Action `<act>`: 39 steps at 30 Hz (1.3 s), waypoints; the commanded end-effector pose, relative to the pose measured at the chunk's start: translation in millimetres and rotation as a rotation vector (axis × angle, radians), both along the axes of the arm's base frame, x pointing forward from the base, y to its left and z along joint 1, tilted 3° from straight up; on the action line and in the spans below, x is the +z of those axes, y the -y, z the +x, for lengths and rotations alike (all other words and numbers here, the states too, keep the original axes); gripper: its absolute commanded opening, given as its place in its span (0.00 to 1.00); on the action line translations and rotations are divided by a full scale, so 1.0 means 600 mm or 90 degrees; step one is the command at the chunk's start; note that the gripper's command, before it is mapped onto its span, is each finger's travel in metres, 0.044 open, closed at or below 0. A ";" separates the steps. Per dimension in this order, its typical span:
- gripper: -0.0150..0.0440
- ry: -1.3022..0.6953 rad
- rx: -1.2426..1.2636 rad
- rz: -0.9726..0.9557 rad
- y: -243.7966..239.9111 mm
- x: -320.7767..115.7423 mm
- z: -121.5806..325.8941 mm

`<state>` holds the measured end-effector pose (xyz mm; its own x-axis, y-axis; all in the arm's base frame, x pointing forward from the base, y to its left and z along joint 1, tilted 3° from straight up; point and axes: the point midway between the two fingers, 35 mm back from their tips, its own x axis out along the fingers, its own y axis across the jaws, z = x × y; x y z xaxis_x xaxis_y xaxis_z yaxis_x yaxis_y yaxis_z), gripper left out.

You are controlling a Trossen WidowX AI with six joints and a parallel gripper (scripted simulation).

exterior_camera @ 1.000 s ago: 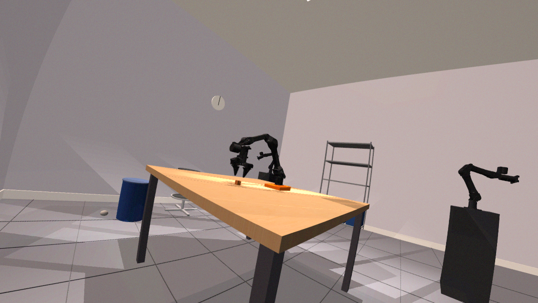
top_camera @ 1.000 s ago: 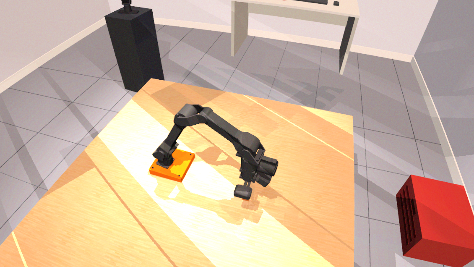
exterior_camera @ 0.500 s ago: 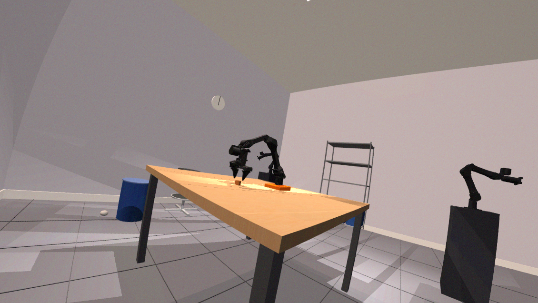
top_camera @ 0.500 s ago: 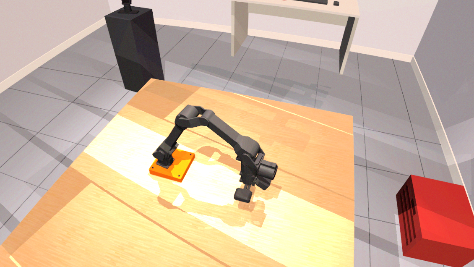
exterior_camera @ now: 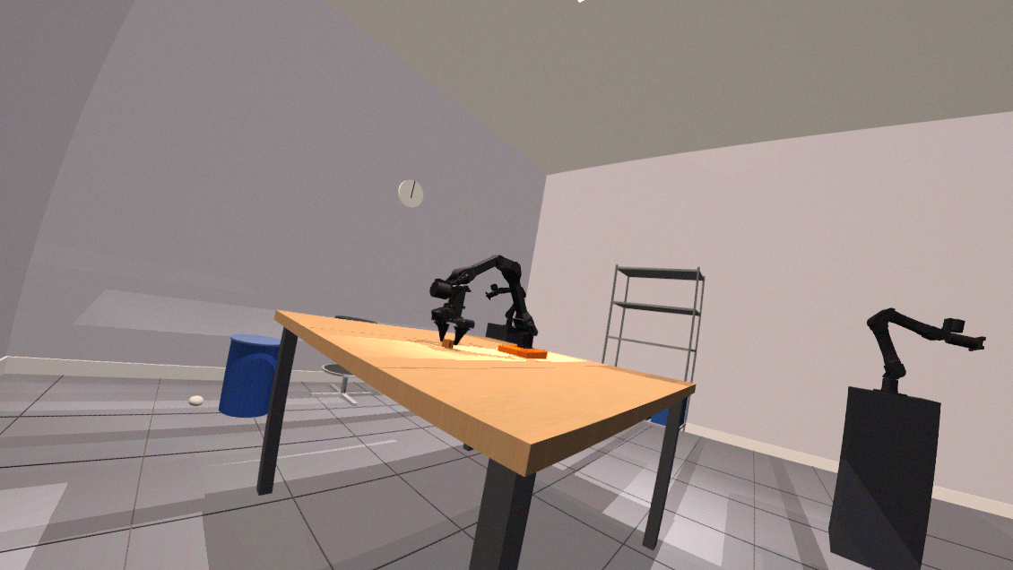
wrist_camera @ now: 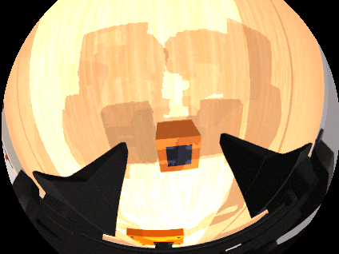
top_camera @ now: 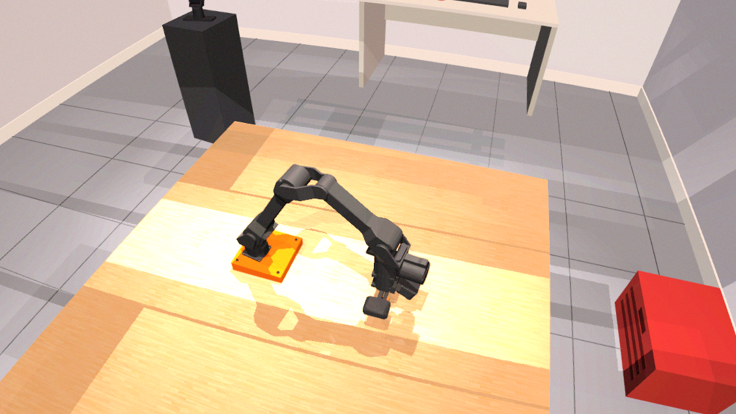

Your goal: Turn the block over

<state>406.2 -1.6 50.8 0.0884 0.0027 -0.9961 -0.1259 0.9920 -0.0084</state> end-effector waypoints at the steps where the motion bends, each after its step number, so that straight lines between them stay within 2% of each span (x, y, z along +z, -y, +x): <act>1: 0.78 -0.003 0.002 -0.003 0.001 -0.004 -0.002; 7: 0.51 -0.003 0.002 -0.003 0.001 -0.004 -0.002; 23: 0.33 -0.003 0.002 -0.003 0.001 -0.004 -0.002; 25: 0.25 -0.003 0.002 -0.003 0.001 0.004 -0.003; 29: 0.25 -0.003 0.002 -0.003 0.001 0.044 -0.006; 39: 0.25 0.037 0.001 0.003 0.001 0.041 -0.003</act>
